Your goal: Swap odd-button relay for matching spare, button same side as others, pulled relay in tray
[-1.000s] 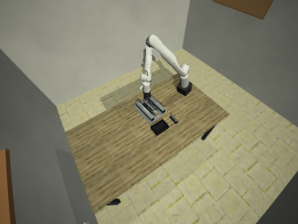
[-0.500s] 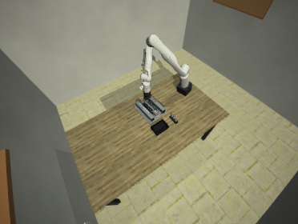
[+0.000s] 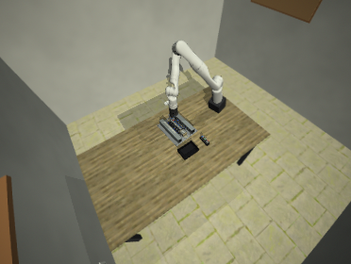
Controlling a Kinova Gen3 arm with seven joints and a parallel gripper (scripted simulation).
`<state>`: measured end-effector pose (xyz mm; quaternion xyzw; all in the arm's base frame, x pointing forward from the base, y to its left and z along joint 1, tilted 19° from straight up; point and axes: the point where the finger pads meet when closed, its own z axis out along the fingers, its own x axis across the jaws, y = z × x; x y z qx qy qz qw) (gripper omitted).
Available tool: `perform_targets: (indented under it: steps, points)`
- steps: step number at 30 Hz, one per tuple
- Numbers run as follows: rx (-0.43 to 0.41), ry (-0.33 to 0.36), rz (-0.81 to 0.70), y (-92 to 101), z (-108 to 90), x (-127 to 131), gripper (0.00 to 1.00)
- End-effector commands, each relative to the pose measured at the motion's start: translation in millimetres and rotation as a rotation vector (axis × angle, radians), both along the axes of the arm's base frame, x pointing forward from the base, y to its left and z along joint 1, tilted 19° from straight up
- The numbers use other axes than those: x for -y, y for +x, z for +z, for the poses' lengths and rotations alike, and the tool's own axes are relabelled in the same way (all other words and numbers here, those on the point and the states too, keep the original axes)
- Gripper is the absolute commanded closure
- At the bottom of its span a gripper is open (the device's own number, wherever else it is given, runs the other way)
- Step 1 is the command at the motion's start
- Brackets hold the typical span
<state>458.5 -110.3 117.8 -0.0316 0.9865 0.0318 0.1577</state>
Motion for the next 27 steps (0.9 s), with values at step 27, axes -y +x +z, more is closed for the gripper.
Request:
perform_targets:
  steps: [27]
  points:
    - [0.003, -0.004, -0.006, 13.5, -39.4, -4, 0.0]
